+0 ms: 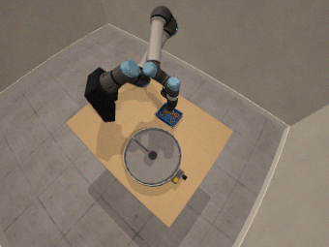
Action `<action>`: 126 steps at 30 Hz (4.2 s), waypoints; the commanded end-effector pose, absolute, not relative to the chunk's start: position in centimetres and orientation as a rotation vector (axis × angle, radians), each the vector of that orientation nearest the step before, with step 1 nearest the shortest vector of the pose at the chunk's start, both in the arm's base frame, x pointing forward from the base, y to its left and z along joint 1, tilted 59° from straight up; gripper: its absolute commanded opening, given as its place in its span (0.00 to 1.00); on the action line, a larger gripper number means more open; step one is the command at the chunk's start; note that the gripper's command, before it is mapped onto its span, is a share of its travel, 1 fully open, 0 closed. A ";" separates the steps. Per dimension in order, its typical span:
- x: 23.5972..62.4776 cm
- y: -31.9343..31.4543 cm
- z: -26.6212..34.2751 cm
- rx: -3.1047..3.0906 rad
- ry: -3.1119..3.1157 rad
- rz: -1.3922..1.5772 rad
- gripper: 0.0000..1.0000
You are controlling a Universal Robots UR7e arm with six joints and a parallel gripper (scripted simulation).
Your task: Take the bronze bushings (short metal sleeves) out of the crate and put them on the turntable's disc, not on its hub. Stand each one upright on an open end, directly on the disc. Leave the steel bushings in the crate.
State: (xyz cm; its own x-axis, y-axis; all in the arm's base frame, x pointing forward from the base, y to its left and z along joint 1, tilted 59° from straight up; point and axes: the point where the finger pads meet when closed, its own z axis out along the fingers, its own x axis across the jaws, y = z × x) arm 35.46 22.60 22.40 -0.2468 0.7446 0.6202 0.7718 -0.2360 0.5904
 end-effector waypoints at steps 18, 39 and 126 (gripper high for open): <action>34.9 22.0 22.9 -1.903 -1.926 -1.528 0.00; 34.9 22.0 22.9 -1.903 -1.926 -1.528 0.00; 38.7 13.1 16.2 -1.903 -1.926 -1.528 0.00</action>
State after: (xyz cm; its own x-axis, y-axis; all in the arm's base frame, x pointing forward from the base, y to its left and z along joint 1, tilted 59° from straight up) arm 37.93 14.18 17.13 -0.2455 0.7449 0.6203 0.7735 -0.2352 0.5885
